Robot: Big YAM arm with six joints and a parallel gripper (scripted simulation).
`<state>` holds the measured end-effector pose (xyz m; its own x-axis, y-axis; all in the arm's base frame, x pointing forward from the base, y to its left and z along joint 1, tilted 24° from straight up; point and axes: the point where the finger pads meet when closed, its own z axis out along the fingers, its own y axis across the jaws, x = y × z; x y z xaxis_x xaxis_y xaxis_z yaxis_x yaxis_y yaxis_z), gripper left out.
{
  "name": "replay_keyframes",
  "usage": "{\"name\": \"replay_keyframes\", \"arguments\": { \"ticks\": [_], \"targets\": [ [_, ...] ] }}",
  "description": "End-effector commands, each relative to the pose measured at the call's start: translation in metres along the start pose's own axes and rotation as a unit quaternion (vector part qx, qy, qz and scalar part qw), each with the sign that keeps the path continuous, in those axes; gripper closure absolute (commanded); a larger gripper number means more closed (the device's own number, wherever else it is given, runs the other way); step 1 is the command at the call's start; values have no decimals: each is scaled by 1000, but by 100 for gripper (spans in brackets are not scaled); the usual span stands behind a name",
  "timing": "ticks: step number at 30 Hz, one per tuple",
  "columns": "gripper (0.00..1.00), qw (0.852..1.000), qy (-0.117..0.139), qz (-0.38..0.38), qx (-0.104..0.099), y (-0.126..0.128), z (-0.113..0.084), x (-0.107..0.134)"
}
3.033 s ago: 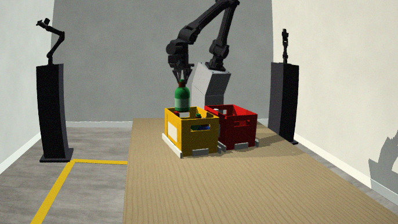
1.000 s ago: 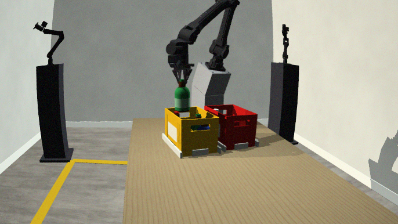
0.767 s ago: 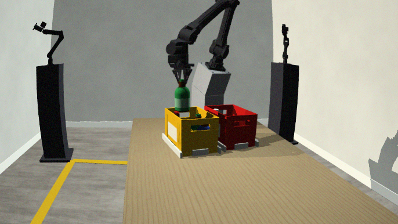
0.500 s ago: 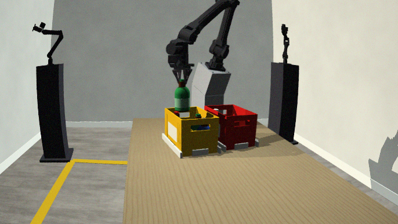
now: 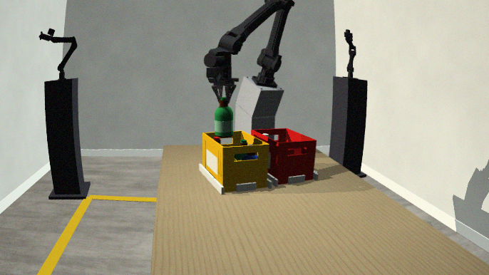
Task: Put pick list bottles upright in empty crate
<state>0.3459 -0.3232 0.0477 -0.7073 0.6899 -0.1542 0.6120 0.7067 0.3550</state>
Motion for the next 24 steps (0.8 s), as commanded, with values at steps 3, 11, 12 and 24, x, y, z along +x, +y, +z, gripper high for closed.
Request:
{"name": "replay_keyframes", "arguments": {
  "ticks": [3,11,12,24],
  "targets": [
    [100,998,-60,-7,7,-4,-54,-39],
    [100,998,-61,2,7,0,-53,-35],
    [100,998,-64,1,7,1,-53,-35],
    [100,999,-49,-9,5,27,-35,-4]
  ]
}}
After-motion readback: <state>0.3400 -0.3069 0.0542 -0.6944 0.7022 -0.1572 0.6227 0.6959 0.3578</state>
